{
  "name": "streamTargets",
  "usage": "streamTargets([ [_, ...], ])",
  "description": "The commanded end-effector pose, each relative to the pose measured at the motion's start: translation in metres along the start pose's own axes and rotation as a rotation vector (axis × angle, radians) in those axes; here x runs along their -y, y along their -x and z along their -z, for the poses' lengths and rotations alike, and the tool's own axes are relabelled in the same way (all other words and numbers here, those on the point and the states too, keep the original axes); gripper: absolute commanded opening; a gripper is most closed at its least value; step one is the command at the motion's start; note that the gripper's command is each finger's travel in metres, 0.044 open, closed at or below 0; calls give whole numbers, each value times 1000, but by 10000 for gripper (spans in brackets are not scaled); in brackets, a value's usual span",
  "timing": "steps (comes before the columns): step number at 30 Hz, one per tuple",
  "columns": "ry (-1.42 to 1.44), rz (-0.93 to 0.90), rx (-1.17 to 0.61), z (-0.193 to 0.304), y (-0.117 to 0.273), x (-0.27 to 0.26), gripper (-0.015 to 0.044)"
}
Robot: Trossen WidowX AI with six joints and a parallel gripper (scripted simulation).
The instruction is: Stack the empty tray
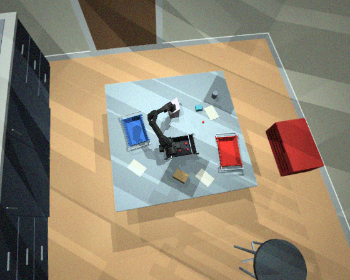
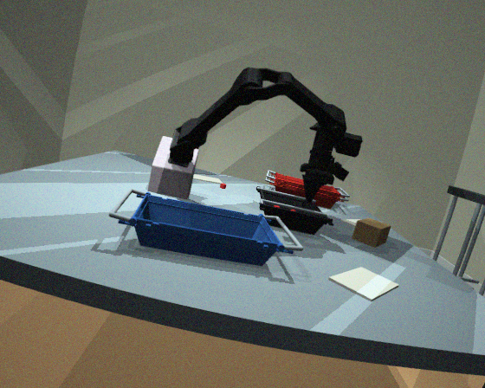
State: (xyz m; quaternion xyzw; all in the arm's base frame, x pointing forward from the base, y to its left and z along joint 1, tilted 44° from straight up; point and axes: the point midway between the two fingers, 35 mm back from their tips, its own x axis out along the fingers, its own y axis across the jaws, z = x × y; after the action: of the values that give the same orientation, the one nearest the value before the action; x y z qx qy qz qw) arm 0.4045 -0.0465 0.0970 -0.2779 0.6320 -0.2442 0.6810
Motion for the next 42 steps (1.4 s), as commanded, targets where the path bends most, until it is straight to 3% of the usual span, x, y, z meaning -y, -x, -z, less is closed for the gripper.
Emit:
streamTargets([
  [1, 0, 0, 0, 0, 0, 0, 85],
  [4, 0, 0, 0, 0, 0, 0, 85],
  [8, 0, 0, 0, 0, 0, 0, 0],
  [42, 0, 0, 0, 0, 0, 0, 0],
])
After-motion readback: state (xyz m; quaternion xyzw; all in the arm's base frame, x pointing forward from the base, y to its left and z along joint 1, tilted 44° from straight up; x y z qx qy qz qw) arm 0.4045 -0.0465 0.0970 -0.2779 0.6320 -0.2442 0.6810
